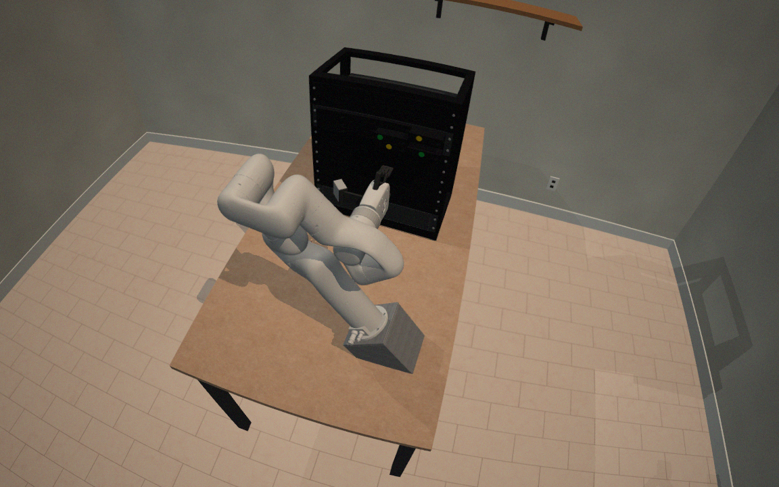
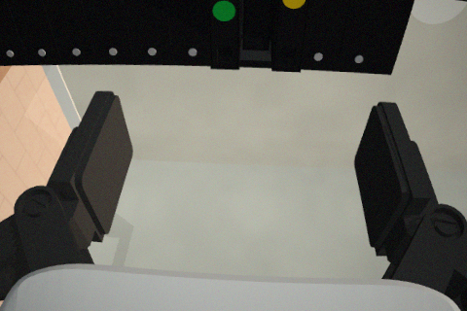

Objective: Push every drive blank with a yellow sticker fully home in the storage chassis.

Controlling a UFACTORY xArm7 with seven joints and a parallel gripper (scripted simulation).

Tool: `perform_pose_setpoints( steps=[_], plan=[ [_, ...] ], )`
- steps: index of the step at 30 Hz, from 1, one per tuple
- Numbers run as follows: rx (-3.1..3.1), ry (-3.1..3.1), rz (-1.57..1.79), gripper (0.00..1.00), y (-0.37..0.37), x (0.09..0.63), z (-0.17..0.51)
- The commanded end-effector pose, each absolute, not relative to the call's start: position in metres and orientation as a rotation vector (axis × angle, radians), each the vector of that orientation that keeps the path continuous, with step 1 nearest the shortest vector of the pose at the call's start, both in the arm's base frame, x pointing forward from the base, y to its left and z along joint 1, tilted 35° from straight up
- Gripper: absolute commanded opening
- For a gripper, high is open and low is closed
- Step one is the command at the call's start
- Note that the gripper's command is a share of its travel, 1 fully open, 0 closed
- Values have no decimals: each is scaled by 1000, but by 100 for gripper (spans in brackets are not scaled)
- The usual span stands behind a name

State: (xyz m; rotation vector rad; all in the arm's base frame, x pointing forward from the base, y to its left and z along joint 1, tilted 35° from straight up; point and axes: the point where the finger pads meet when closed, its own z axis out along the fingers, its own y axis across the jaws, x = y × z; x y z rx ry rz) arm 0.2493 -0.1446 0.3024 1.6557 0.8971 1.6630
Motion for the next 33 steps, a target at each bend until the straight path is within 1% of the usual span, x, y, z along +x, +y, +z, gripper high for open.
perform_pose_setpoints(
  steps=[1,15,33],
  plan=[
    [1654,898,1662,100,-145,249,303],
    [1654,899,1662,100,-140,258,306],
    [1654,899,1662,100,-101,317,332]
  ],
)
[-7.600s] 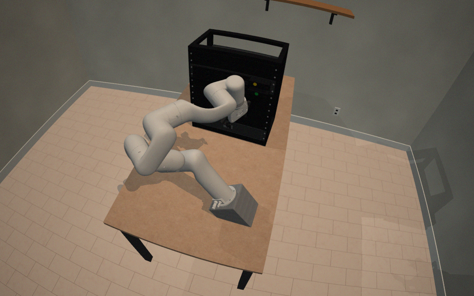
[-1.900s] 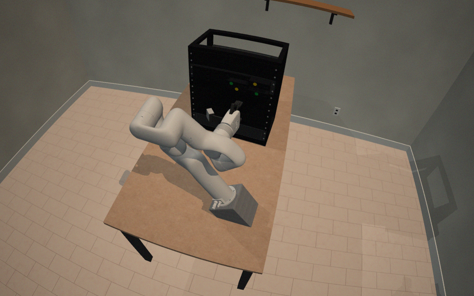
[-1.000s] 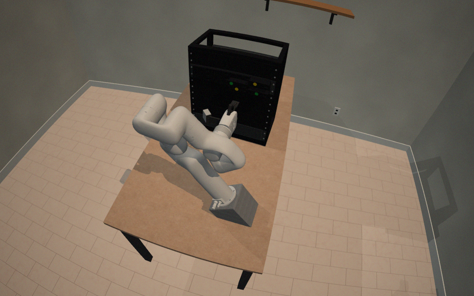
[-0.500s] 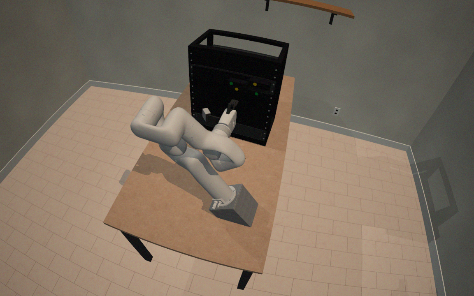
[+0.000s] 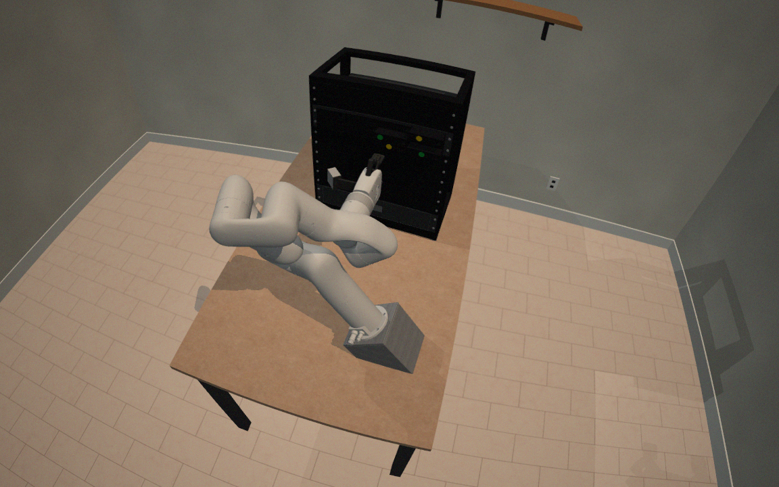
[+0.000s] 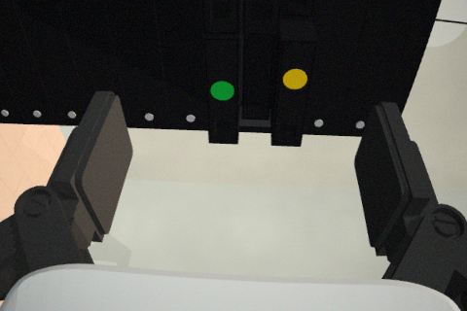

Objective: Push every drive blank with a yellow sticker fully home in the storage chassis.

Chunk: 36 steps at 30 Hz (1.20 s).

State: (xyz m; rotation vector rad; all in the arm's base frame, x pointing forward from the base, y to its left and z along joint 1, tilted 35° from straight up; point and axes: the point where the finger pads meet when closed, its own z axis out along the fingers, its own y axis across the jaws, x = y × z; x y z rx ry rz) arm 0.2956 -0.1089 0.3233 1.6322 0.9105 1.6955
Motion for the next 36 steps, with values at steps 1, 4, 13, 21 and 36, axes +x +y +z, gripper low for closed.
perform_pose_setpoints(
  steps=[1,4,13,21,36],
  plan=[
    [1654,899,1662,100,-98,322,334],
    [1654,899,1662,100,-89,335,339],
    [1654,899,1662,100,-69,365,352],
    [1654,899,1662,100,-62,376,357],
    [1654,899,1662,100,-62,376,357]
  ],
)
